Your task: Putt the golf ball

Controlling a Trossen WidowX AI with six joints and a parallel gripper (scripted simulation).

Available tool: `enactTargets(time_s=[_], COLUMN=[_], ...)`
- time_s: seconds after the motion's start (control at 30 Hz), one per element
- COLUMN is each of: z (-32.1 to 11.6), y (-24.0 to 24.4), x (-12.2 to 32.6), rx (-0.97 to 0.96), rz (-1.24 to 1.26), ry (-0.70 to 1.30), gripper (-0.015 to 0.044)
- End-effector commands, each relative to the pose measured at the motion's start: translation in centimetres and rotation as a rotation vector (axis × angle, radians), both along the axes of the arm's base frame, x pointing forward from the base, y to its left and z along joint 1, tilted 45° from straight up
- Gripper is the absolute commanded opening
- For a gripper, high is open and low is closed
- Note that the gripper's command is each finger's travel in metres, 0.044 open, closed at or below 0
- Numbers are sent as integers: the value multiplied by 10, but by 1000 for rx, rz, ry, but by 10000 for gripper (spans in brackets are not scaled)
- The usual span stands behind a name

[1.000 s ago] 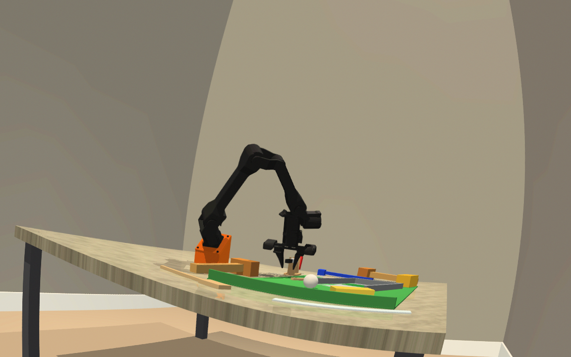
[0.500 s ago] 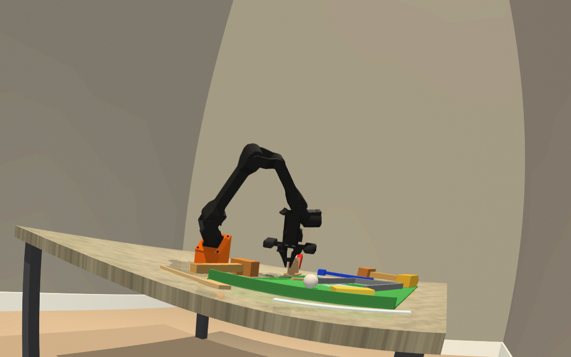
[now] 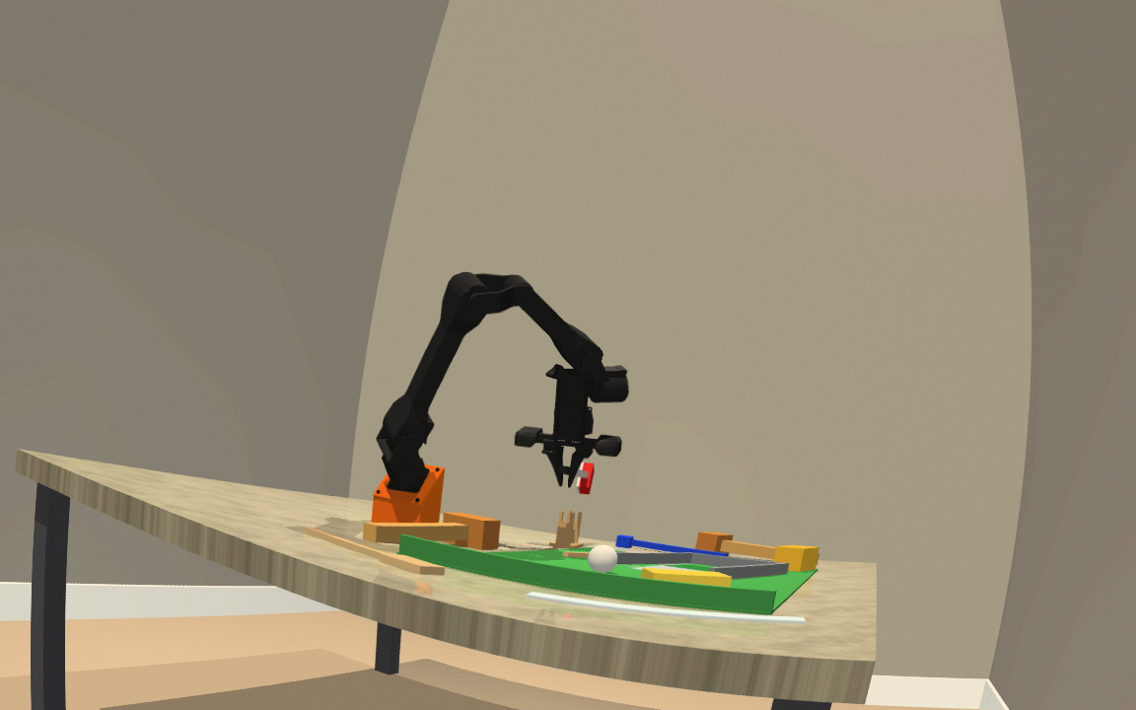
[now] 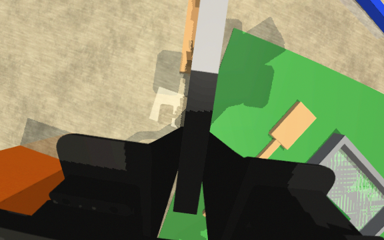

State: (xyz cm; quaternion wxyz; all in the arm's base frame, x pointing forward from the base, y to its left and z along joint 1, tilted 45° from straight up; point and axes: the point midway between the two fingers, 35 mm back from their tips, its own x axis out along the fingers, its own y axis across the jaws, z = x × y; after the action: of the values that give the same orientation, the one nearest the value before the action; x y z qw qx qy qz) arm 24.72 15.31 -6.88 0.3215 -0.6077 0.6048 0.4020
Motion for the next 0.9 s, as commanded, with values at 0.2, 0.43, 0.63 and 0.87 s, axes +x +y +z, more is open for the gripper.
enactTargets(time_s=[0.2, 0.43, 0.63, 0.87], z=[28, 64, 93, 126], y=[-19, -46, -71, -101], x=[9, 16, 17, 15], rx=[-34, -76, -111, -150], rz=[-200, -452, -666, -912], ry=[-126, -291, -437, -612], gripper=[0, 0, 0, 0])
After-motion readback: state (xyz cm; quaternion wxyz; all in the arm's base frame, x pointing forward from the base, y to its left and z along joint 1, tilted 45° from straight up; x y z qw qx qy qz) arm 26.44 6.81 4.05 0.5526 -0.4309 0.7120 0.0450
